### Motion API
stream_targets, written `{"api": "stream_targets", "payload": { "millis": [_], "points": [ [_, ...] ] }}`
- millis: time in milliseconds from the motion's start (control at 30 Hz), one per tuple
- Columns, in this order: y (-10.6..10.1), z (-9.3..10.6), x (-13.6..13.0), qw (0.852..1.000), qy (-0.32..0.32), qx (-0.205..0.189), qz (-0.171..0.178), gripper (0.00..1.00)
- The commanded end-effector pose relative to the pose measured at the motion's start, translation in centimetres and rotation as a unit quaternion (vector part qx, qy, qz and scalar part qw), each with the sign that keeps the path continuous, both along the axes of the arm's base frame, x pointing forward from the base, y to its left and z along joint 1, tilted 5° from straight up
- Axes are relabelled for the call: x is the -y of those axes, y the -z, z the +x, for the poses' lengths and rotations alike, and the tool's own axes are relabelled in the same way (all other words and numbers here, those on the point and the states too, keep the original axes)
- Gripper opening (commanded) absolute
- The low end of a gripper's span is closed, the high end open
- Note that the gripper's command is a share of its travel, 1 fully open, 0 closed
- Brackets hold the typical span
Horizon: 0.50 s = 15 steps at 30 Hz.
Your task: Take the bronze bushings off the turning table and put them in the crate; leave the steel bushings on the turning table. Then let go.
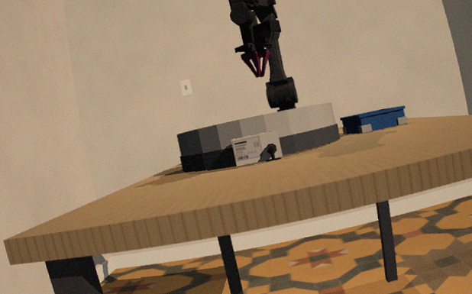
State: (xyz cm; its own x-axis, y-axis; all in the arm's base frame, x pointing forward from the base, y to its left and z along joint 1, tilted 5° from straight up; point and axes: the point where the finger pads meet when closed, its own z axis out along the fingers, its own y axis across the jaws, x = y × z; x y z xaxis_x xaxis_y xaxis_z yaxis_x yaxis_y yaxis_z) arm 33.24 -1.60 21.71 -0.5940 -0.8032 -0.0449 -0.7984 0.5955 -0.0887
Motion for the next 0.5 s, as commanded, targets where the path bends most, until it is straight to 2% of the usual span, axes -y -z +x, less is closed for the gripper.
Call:
{"api": "stream_targets", "payload": {
  "millis": [0,333,400,467],
  "points": [
    [-1.2,1.1,-0.3,1.0,-0.012,0.012,0.001,0.16],
    [-1.2,1.1,-0.3,1.0,-0.012,0.012,0.001,0.16],
    [0.8,0.9,-0.5,1.0,-0.013,0.004,0.001,0.13],
    [3.5,2.1,-0.7,1.0,-0.003,0.004,0.002,0.13]
  ]
}}
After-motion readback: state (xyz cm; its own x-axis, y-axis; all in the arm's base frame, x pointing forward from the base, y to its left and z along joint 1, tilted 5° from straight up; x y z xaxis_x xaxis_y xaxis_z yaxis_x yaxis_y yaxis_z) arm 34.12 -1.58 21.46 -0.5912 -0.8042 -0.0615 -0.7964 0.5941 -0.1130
